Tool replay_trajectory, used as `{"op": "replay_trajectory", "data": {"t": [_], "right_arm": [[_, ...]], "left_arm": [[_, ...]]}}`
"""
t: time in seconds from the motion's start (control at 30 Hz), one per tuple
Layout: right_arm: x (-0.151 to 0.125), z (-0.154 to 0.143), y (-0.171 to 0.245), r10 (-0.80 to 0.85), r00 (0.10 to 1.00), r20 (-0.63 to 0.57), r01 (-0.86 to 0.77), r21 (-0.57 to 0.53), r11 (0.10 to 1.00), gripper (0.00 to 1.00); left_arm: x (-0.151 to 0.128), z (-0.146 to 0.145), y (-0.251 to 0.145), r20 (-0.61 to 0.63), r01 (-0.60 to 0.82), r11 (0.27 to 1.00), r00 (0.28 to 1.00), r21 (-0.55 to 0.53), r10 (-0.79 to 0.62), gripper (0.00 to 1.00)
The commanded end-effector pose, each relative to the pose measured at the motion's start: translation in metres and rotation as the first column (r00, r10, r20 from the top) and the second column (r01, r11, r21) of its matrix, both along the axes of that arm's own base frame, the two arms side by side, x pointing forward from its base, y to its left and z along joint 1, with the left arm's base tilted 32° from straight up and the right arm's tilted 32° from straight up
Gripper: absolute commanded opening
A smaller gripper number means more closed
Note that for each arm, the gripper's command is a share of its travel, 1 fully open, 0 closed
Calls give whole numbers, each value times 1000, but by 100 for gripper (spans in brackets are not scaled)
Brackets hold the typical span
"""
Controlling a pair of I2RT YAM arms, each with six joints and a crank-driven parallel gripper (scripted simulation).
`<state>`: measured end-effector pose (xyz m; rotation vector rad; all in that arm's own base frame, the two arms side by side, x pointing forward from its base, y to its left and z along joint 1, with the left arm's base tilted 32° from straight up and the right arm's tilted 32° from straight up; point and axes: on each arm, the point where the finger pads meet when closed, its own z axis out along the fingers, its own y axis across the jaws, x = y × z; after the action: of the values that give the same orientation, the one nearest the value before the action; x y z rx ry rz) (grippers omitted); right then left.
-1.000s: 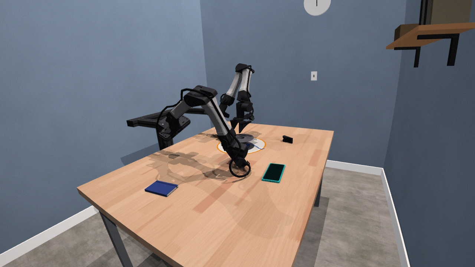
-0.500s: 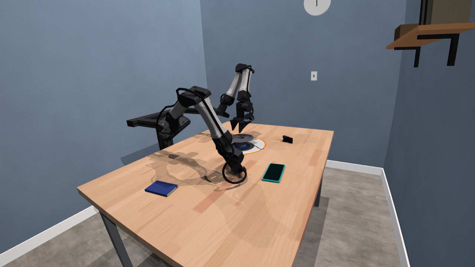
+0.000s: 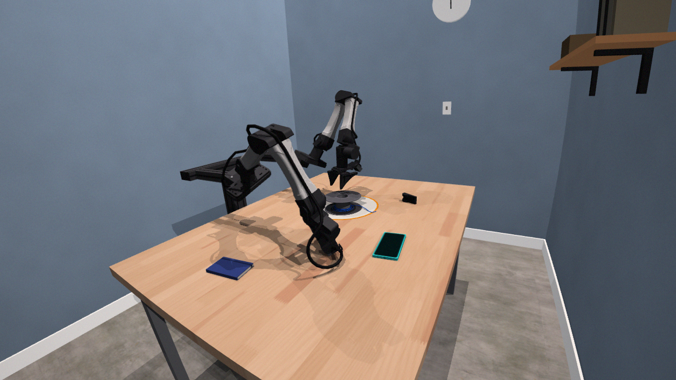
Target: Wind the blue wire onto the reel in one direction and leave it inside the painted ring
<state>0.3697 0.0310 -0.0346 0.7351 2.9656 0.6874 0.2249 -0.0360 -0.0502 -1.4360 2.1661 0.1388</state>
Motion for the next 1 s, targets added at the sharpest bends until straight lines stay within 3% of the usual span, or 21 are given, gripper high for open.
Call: {"op": "replay_trajectory", "data": {"t": [0.0, 0.67, 0.97], "right_arm": [[-5, 7, -3, -40, 998, -46, 39, -29, 999, 15], [-2, 12, 9, -40, 998, -46, 39, -29, 999, 15], [-10, 32, 17, -40, 998, -46, 39, -29, 999, 15]], "left_arm": [[3, 6, -3, 23, 4, 1000, 1000, -3, -4, 97], [3, 6, -3, 23, 4, 1000, 1000, -3, -4, 97], [3, 6, -3, 23, 4, 1000, 1000, -3, -4, 97]]}}
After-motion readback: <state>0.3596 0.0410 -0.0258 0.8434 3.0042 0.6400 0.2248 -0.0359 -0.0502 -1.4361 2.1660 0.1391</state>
